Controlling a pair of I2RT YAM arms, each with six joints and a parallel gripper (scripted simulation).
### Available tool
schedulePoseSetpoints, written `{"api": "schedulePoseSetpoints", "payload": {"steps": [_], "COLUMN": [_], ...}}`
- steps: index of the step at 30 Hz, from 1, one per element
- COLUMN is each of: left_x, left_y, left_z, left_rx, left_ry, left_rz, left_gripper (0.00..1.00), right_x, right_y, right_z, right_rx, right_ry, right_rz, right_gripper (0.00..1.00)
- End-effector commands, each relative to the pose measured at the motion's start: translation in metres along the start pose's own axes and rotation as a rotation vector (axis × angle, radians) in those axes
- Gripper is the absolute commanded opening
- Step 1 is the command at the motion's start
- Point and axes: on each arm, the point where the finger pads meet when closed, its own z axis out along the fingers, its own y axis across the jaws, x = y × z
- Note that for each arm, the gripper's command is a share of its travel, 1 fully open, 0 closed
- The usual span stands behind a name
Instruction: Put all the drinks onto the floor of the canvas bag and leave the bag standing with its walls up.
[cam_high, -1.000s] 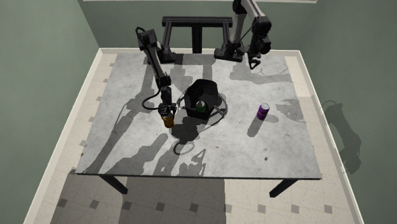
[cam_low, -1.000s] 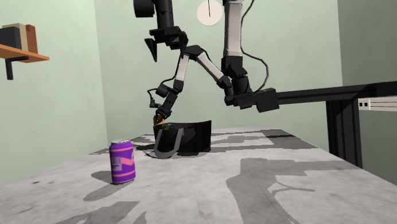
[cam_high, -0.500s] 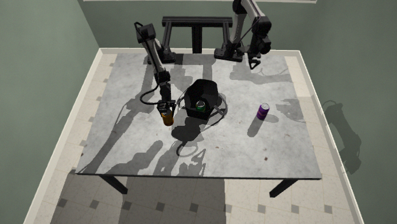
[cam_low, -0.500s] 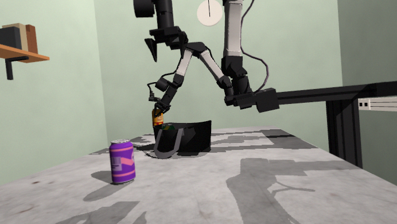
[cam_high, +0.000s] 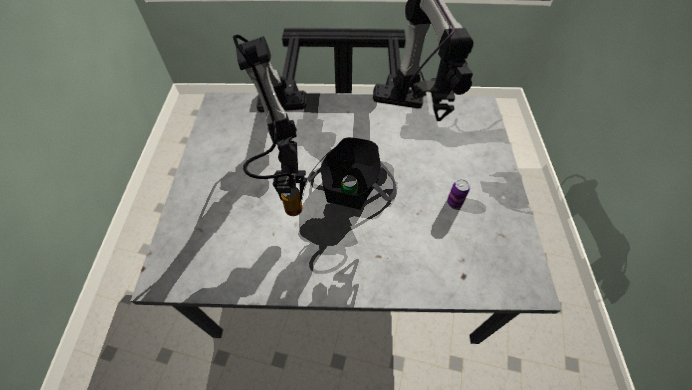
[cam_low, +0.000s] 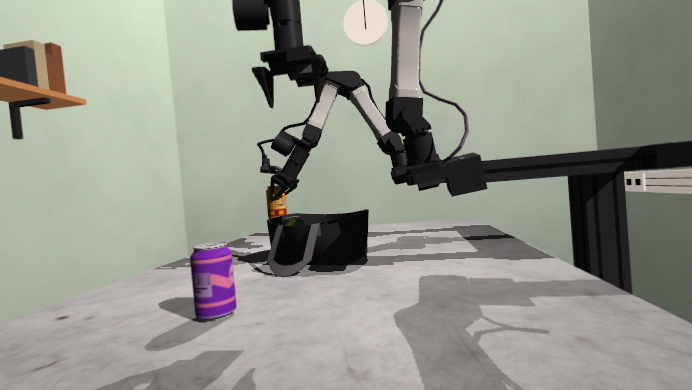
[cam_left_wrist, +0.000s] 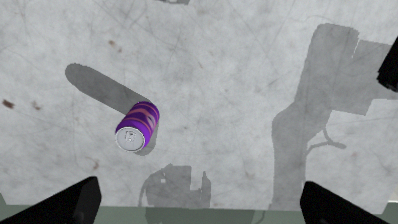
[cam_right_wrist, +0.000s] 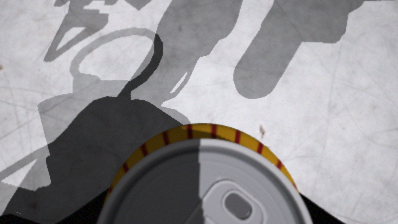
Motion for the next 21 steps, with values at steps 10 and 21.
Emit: {"api": "schedulePoseSetpoints", "payload": {"steps": [10,21], "left_x": [0.000,0.000], "left_y": [0.003,0.003], "left_z": [-0.005,-0.005], "left_rx": [-0.023,-0.023], "left_ry": [-0.002,-0.002], "left_rz": [-0.006,-0.006], "left_gripper": [1.00,1.00], "right_x": [-0.021,-0.029], "right_y": [0.001,0.001], "right_z": [0.002,-0.001], "right_rx": [0.004,0.001], "right_ry": [-0.086,-0.104], "right_rz": [0.015,0.022], "right_gripper": [0.70,0.70]}}
